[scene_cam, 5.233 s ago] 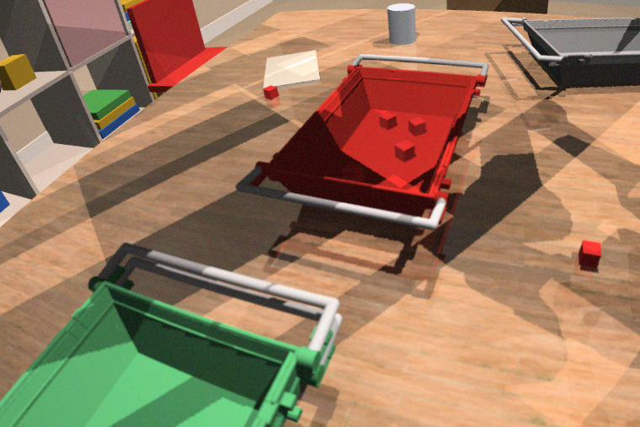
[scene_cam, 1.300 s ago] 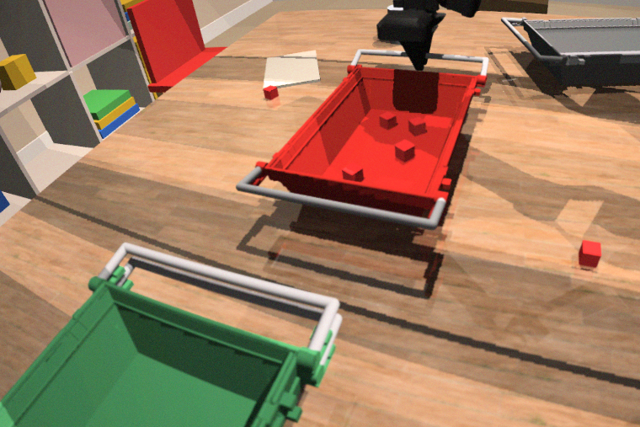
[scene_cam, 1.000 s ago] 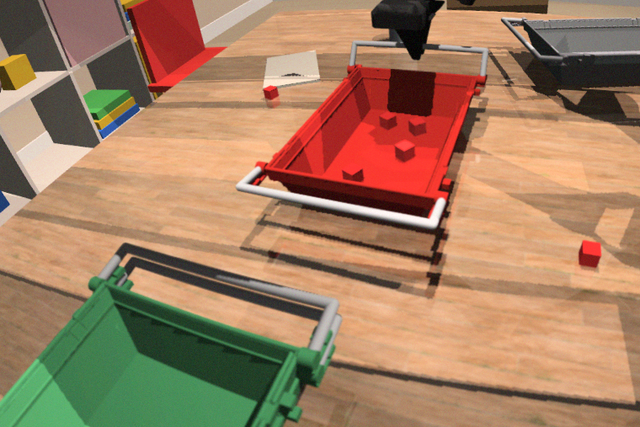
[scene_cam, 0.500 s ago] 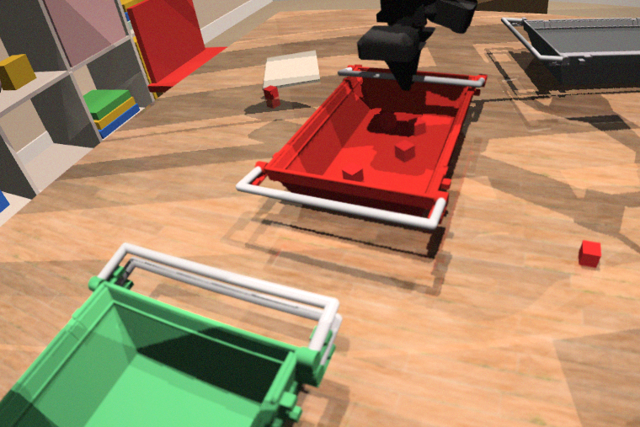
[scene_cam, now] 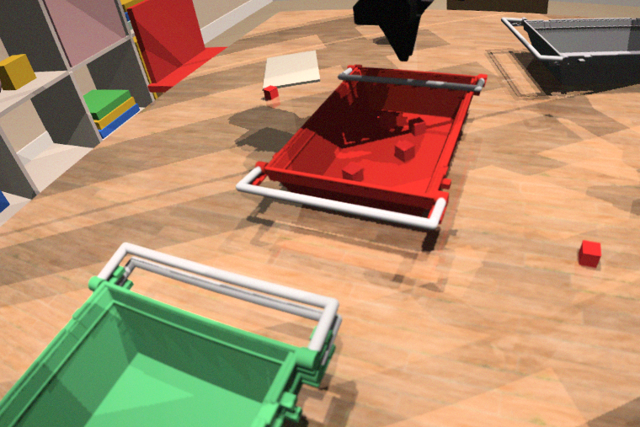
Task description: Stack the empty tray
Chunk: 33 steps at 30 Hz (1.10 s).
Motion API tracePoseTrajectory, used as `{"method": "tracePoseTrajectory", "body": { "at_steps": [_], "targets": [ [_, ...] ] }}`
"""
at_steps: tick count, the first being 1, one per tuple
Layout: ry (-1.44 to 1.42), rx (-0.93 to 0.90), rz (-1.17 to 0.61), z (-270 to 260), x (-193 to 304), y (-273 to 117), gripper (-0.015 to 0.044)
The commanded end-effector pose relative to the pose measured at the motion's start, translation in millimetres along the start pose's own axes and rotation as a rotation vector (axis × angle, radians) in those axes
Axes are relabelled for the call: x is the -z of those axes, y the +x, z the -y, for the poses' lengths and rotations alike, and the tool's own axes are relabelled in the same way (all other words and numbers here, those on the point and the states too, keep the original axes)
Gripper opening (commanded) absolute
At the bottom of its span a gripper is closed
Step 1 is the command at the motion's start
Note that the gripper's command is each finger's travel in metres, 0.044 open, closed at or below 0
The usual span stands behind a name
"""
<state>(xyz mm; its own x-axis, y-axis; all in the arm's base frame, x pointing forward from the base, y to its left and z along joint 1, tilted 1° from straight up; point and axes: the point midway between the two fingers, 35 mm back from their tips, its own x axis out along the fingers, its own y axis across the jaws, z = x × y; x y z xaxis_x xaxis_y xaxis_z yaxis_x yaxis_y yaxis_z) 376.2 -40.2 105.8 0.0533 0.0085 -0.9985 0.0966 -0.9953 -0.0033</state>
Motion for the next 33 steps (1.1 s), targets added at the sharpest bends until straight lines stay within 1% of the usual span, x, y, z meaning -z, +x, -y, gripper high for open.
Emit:
{"method": "tracePoseTrajectory", "body": {
  "at_steps": [1, 24, 28, 33],
  "targets": [
    [-0.001, 0.001, 0.004, 0.4, 0.0, 2.4, 0.0082],
    [-0.001, 0.001, 0.004, 0.4, 0.3, 0.6, 0.0082],
    [-0.001, 0.001, 0.004, 0.0, 2.4, -24.1, 0.0082],
    [-0.001, 0.001, 0.005, 0.9, -1.7, -80.3, 0.0082]
  ]
}}
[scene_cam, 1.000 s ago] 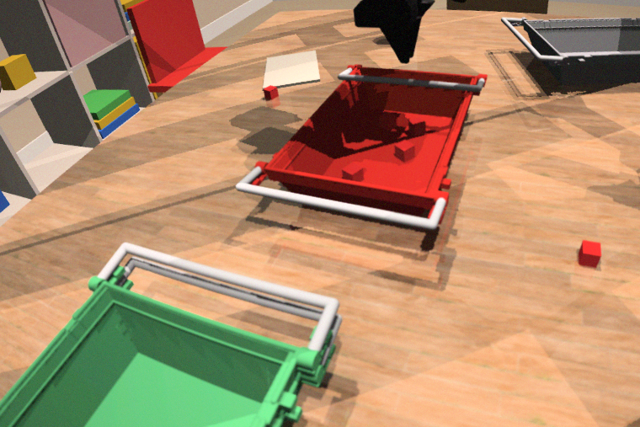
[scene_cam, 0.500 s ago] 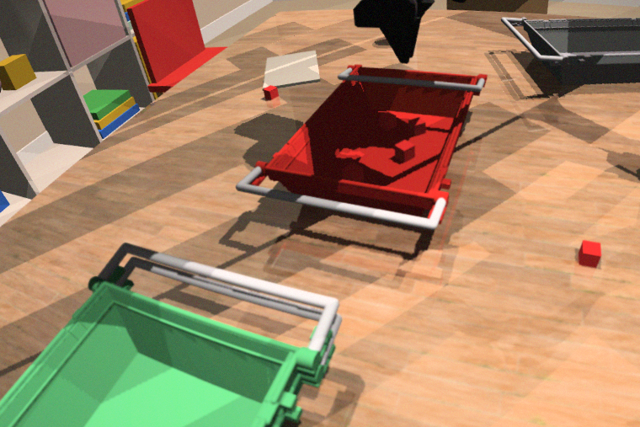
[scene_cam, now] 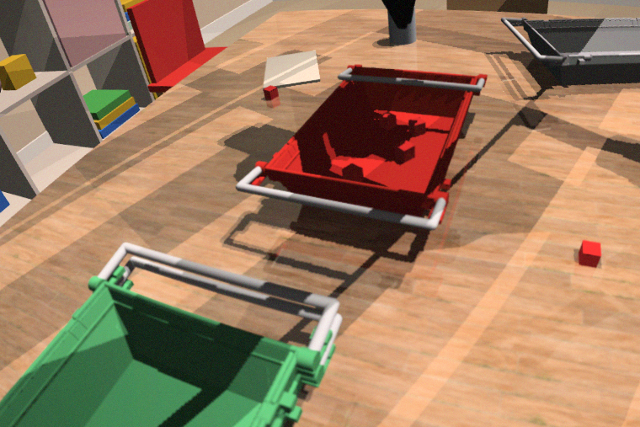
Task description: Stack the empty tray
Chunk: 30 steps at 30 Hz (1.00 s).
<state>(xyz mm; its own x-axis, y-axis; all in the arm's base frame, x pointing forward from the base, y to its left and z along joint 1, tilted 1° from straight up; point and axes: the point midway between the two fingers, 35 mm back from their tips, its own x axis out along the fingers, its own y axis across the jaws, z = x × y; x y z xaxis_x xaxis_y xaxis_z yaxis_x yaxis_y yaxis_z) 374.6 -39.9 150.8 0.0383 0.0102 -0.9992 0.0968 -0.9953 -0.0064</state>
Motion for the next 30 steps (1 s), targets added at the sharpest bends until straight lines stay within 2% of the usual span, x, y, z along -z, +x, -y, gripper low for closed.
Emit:
{"method": "tracePoseTrajectory", "body": {
  "at_steps": [1, 2, 4, 14, 30],
  "targets": [
    [-0.001, -0.002, -0.009, 0.7, -4.4, -41.2, 0.0082],
    [-0.021, -0.001, -0.004, 1.7, 0.6, -9.6, 0.0082],
    [-0.187, 0.001, -0.005, 15.0, 4.9, -6.9, 0.0082],
    [-1.438, 0.007, -0.017, 119.6, 21.4, 12.8, 0.0082],
    [-2.497, -0.005, -0.021, 209.2, 13.4, 28.6, 0.0082]
  ]
}}
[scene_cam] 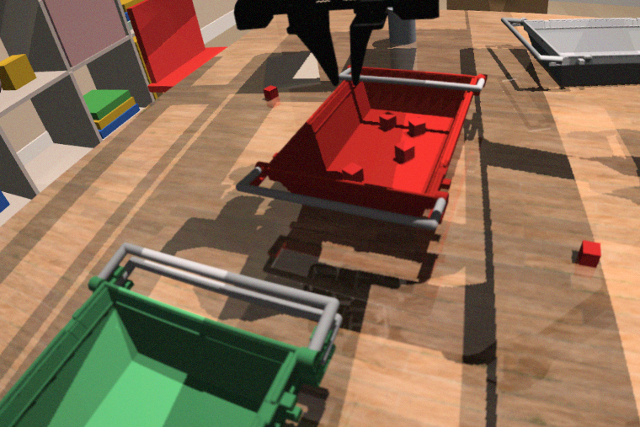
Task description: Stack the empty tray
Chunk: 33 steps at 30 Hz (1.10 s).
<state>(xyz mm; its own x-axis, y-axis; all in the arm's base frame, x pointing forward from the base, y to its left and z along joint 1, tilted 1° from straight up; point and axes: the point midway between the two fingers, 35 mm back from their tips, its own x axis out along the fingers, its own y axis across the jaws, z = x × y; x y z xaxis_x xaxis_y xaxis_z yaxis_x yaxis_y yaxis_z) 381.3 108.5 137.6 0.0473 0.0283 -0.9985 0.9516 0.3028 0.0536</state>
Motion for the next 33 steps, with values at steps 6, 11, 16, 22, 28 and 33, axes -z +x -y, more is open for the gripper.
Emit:
{"method": "tracePoseTrajectory", "body": {
  "at_steps": [6, 11, 16, 22, 28, 33],
  "targets": [
    [-1.113, 0.003, 0.002, -4.6, 96.6, 21.0, 0.0082],
    [-1.361, 0.002, 0.002, -2.2, 118.2, 24.8, 0.0082],
    [-1.361, 0.002, 0.002, -2.2, 118.2, 24.8, 0.0082],
    [-1.361, 0.002, 0.002, -2.2, 118.2, 24.8, 0.0082],
    [-1.361, 0.002, 0.002, -2.4, 118.3, 26.7, 0.0082],
    [-1.361, 0.002, 0.002, -3.4, 118.5, 41.8, 0.0082]
  ]
}}
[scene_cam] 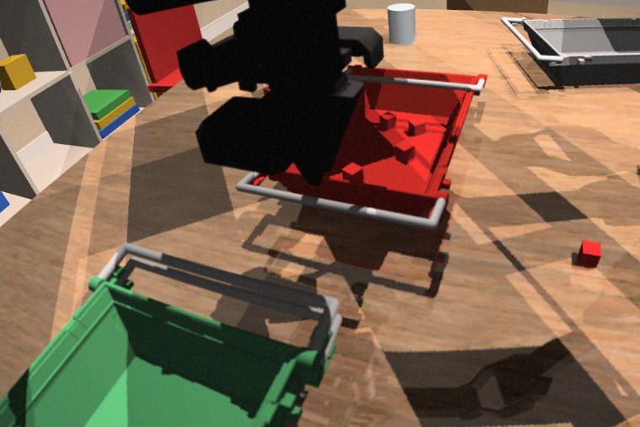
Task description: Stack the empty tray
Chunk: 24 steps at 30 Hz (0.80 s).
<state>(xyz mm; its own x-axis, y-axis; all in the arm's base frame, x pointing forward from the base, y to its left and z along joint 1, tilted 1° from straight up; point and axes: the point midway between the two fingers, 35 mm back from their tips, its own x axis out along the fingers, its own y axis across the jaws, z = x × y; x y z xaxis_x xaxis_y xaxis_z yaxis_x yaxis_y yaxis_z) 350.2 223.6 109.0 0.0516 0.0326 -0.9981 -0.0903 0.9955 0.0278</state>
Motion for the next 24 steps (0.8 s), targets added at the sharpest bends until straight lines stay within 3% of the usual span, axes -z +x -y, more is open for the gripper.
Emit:
{"method": "tracePoseTrajectory", "body": {
  "at_steps": [1, 13, 24],
  "targets": [
    [-0.009, 0.007, -0.005, 0.3, 0.3, 15.1, 0.0082],
    [-0.009, 0.007, -0.005, 1.2, 1.8, 54.4, 0.0082],
    [-0.009, 0.008, -0.005, 16.1, 1.4, 27.5, 0.0082]
  ]
}}
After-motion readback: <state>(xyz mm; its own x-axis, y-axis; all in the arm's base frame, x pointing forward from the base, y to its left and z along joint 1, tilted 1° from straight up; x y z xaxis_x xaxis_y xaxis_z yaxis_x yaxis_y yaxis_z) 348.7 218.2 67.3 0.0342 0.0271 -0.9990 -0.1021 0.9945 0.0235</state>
